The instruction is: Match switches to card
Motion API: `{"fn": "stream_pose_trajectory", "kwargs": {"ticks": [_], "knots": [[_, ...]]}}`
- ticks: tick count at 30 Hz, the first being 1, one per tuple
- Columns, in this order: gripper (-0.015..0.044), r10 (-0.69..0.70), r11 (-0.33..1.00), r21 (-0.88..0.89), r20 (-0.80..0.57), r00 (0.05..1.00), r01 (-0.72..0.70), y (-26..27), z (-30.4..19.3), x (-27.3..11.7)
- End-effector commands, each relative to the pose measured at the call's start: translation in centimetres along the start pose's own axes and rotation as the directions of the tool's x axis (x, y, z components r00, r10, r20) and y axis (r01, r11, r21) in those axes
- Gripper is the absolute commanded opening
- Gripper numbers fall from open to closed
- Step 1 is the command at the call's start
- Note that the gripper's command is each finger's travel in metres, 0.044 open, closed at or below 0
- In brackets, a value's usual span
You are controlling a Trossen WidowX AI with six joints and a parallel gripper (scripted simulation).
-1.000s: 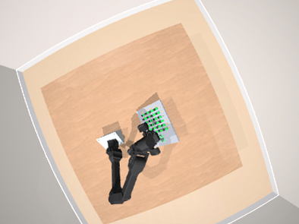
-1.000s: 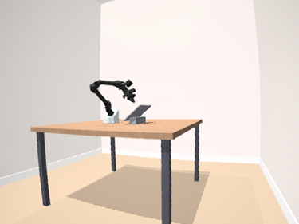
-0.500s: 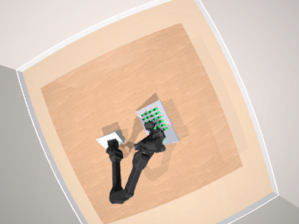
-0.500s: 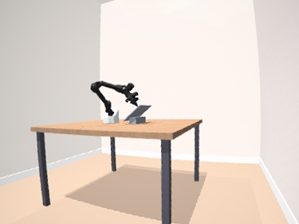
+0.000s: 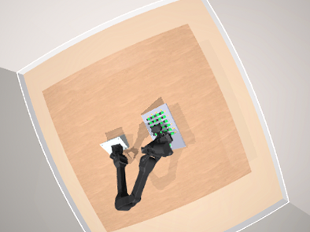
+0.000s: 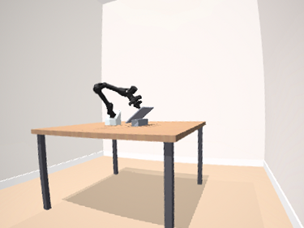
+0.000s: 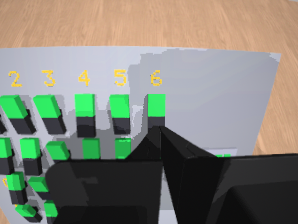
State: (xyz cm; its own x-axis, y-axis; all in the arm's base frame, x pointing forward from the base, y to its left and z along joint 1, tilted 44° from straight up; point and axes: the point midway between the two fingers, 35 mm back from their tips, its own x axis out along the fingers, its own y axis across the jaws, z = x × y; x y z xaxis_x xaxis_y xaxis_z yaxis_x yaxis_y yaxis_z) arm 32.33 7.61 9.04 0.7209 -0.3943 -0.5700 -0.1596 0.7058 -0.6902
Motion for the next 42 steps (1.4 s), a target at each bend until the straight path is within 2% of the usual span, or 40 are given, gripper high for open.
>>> {"fn": "stream_pose_trajectory", "kwargs": {"ticks": [1,42], "knots": [[0.0,0.005,1.0,-0.002,0.003,1.0,-0.005,0.09,0.04,0.1],[0.0,0.005,1.0,-0.002,0.003,1.0,-0.005,0.09,0.03,0.48]]}}
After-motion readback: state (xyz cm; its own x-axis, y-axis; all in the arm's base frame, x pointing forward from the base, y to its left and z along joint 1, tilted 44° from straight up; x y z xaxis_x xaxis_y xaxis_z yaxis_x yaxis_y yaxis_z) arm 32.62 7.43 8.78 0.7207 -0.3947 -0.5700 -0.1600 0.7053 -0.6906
